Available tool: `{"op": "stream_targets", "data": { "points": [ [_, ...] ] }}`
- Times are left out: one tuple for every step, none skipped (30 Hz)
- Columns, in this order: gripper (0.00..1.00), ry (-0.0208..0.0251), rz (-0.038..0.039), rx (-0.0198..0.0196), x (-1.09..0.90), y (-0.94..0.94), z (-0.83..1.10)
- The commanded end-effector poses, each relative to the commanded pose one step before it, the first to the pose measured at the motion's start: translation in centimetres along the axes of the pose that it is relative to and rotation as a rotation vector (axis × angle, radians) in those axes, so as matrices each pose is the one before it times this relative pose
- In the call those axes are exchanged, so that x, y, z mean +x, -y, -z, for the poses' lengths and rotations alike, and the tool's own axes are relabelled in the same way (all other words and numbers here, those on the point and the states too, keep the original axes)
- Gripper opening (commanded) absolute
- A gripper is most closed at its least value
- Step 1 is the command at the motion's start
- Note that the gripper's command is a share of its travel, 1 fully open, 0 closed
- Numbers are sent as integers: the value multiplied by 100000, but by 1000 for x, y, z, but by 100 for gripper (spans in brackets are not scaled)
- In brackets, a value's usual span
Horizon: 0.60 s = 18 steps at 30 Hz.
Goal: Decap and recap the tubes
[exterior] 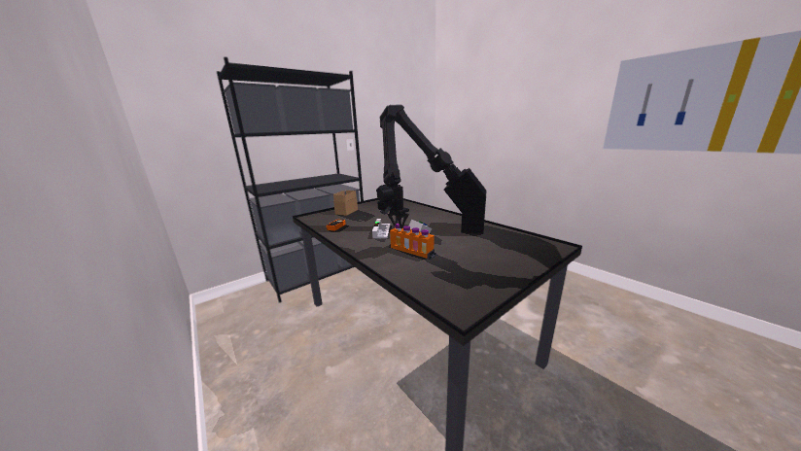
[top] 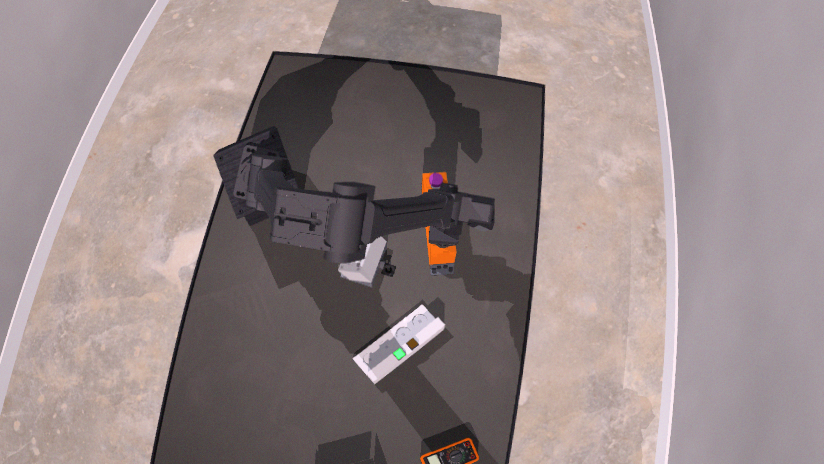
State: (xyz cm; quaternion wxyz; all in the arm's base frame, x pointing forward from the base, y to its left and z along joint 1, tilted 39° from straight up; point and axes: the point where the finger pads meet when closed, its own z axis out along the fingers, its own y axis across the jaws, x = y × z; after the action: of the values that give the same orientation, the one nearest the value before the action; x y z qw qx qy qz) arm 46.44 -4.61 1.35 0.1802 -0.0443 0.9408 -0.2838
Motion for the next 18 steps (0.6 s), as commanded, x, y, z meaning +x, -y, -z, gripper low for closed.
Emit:
{"op": "stream_targets", "data": {
  "points": [
    [49,-2272,23881,-453,842,-245,-701],
    [49,-33,3999,-7,31,-5,-10],
    [49,-77,2805,-81,17,-86,53],
    [49,-100,71,-43,54,-21,-1],
    [49,0,0,0,0,0,0],
    [49,0,0,0,0,0,0],
    [49,-36,60,-25,13,-13,16],
    [49,103,-13,28,-21,31,78],
    [49,103,-11,28,-20,30,79],
    [49,102,-9,27,-20,30,79],
    [49,103,-8,27,-21,29,79],
    [0,2730,-2590,1040,-1115,643,561],
    [0,0,0,0,0,0,0],
    [0,0,0,0,0,0,0],
    [0,0,0,0,0,0,0],
    [0,0,0,0,0,0,0],
    [0,0,0,0,0,0,0],
    [0,0,0,0,0,0,0]
  ]
}}
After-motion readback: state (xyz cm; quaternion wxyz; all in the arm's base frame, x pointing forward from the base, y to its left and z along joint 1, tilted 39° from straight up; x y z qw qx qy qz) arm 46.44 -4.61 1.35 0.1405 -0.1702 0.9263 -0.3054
